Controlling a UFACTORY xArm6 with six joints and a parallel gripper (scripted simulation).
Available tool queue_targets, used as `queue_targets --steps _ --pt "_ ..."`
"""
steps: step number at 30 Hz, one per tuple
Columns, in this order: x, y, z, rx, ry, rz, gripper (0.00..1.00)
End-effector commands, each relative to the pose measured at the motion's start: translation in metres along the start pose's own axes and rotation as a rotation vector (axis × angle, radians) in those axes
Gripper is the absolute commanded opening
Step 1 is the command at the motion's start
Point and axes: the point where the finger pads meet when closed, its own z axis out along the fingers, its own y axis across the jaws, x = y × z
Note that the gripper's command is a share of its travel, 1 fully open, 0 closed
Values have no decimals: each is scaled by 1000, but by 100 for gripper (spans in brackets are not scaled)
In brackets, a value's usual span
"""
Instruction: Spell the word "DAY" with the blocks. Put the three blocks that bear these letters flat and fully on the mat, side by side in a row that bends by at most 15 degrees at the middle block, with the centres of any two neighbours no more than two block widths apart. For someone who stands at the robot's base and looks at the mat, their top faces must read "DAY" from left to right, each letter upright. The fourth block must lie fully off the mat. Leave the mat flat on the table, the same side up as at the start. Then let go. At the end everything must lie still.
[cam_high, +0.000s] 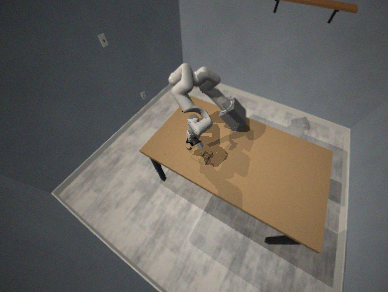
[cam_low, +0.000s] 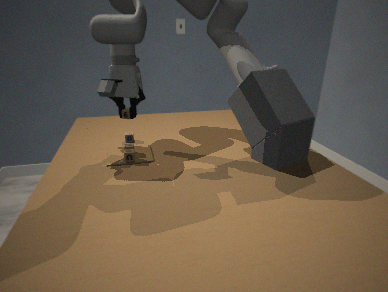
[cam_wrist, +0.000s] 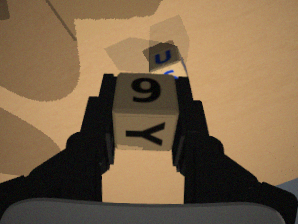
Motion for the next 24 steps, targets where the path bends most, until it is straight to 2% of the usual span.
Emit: queue_targets --steps 1,17,24 --pt "9 -3 -1 9 -2 -138 27" --pt "29 -13 -2 6 -4 -450 27" --pt "30 -14 -2 6 -5 -472 27"
